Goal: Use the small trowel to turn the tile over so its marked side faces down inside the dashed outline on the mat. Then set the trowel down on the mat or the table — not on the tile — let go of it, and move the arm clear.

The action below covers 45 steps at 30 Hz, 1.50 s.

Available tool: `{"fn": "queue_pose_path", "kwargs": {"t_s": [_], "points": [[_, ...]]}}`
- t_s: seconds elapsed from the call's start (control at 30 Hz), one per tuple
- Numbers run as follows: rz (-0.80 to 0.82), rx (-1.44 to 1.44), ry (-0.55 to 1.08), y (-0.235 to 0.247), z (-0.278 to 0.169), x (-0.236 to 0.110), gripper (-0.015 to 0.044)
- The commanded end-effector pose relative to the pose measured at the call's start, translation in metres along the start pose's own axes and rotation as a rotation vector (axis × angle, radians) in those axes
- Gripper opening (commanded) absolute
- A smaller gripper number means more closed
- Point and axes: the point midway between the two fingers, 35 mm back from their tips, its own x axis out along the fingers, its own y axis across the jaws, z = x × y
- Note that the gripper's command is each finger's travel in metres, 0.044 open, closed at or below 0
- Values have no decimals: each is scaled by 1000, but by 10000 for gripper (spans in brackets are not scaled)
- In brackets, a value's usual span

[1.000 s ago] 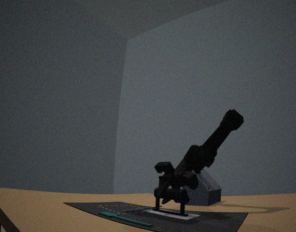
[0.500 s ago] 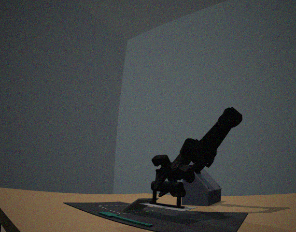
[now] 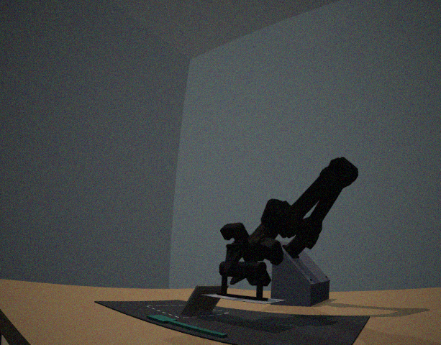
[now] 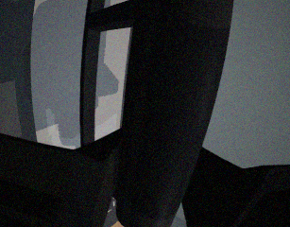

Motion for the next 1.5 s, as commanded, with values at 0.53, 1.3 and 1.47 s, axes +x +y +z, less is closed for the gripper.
{"fn": "queue_pose_path", "kwargs": {"t_s": [0.53, 1.3, 1.47], "points": [[-15, 0, 8, -7, -41, -3, 0], [-15, 0, 8, -15, -27, -8, 0], [-15, 0, 8, -21, -10, -13, 0]]}}
